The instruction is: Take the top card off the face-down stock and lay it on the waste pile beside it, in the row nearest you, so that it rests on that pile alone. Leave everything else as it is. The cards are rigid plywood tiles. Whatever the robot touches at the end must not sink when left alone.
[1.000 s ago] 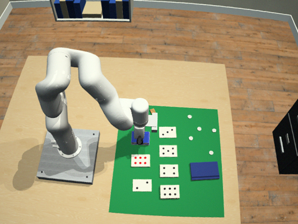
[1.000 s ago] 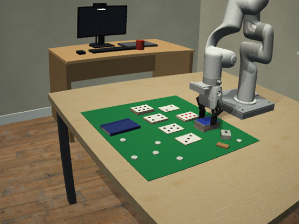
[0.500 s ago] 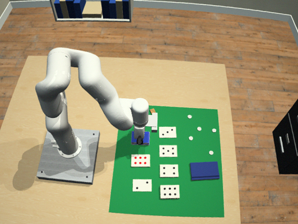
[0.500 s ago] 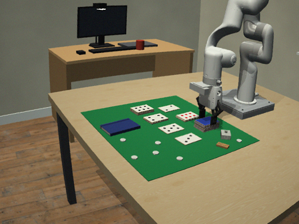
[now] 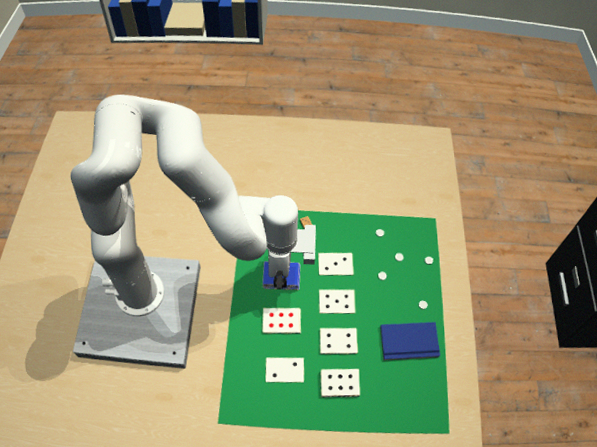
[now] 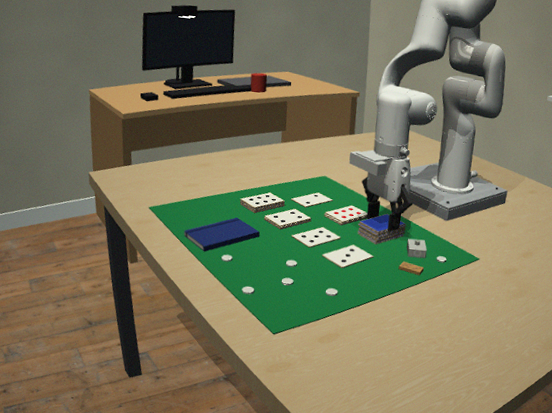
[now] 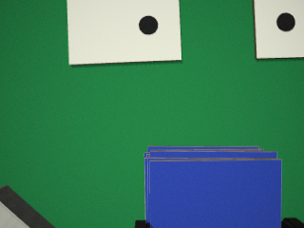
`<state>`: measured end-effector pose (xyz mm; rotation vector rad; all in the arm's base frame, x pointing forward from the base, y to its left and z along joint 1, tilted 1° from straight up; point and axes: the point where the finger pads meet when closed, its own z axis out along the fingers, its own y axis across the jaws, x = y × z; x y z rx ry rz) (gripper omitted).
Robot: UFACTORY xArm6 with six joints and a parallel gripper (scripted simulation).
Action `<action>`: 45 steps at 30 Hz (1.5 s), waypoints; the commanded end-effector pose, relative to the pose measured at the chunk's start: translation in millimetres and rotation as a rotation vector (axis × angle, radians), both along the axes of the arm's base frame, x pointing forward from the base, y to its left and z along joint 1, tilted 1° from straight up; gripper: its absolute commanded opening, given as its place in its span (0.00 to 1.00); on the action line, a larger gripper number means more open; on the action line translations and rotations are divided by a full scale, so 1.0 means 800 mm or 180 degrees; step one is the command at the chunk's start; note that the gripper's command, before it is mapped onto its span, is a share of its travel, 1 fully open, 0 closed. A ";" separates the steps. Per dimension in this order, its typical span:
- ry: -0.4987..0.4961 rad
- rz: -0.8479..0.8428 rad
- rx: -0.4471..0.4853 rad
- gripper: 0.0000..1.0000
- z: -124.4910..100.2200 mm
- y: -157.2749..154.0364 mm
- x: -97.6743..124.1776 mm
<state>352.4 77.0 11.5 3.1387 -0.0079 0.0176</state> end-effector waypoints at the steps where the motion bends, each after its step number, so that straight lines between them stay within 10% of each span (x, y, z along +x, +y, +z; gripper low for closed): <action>1: -0.0011 0.0000 0.0003 0.74 0.001 0.000 0.002; 45: -0.0011 0.0000 0.0003 0.73 0.044 0.000 0.001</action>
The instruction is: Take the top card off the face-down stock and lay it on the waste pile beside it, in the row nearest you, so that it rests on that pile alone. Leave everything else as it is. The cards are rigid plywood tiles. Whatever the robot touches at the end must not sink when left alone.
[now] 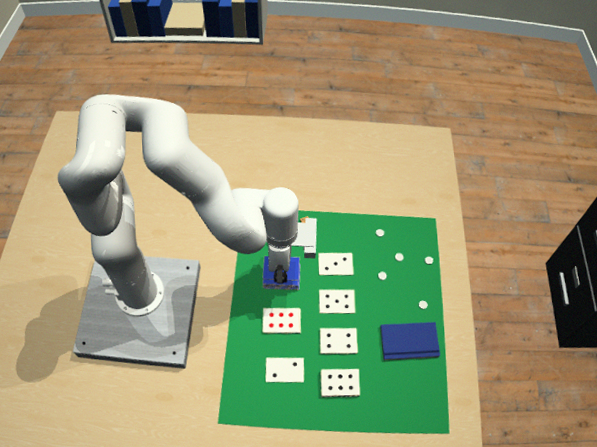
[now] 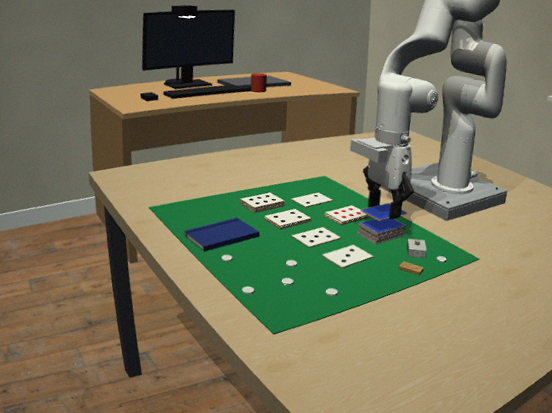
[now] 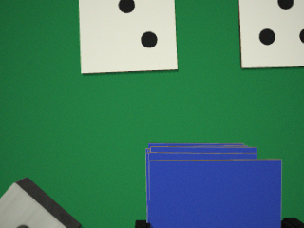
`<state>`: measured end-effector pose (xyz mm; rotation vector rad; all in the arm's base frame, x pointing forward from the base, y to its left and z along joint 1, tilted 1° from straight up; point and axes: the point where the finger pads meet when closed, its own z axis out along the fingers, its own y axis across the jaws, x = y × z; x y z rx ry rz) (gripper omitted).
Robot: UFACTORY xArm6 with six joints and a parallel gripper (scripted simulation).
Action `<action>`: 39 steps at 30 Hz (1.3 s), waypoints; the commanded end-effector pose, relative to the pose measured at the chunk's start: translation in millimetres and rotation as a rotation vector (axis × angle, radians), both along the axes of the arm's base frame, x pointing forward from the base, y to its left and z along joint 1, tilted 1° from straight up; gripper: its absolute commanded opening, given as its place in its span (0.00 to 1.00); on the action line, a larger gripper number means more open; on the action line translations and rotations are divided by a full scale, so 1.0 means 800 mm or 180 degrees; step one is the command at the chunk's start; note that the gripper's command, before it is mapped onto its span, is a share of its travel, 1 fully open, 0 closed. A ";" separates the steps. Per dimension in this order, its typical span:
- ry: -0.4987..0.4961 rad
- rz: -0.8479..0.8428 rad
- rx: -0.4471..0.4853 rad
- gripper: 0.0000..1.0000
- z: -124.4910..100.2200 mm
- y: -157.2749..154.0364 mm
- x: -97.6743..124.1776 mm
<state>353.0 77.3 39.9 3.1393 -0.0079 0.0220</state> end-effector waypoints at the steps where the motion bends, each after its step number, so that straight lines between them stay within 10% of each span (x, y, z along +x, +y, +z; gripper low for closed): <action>1: -0.0002 0.0000 0.0001 0.73 0.011 0.000 0.000; 21: -0.0002 0.0005 0.0000 0.73 0.016 -0.005 0.000; 39: -0.0002 0.0091 -0.0001 0.73 0.016 -0.104 0.005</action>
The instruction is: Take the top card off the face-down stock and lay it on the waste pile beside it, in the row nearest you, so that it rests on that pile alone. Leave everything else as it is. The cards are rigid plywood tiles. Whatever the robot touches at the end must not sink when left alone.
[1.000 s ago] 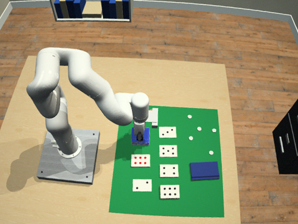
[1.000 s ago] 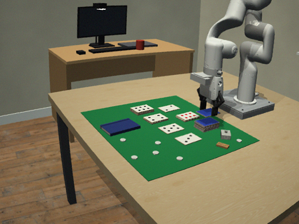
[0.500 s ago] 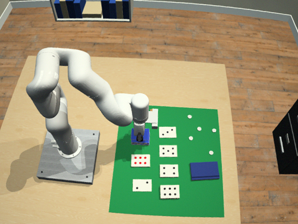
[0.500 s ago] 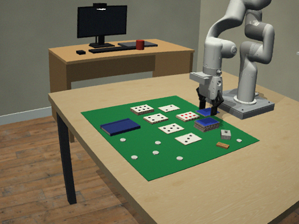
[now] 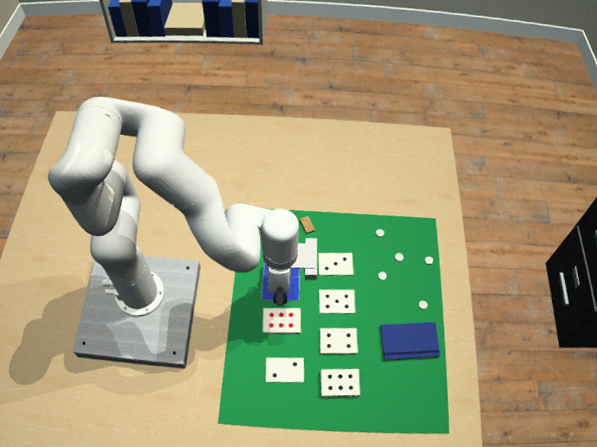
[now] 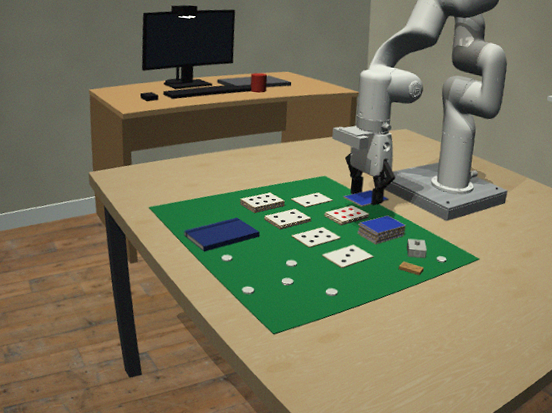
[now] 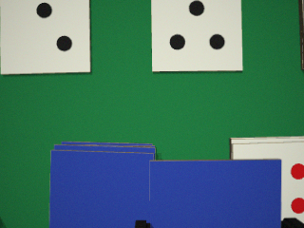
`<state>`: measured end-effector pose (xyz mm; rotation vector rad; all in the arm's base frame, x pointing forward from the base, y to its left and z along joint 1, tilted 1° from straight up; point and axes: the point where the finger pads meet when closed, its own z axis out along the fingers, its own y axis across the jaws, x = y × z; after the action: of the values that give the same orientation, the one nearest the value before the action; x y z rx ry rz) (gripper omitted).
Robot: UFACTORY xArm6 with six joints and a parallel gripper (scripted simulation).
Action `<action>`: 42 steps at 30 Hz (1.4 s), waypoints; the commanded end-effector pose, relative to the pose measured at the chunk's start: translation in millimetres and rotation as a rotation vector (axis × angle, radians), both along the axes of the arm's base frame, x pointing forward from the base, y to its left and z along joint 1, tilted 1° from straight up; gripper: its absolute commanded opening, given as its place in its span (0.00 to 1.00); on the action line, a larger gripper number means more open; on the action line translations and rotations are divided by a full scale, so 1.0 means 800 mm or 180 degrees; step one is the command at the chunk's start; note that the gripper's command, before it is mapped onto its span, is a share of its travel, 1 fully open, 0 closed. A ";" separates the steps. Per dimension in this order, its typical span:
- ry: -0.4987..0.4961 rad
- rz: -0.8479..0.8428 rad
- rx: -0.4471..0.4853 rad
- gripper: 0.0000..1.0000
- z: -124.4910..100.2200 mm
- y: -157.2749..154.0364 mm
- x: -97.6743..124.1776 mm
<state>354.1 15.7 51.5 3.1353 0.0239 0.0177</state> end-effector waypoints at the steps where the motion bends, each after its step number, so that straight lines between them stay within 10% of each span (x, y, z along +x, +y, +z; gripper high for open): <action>1: -0.0011 0.0033 0.0012 0.73 0.002 -0.034 0.004; 42: -0.0011 0.0066 0.0012 0.73 -0.008 -0.072 0.006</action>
<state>357.1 -41.8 47.5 3.1392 0.0565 0.0174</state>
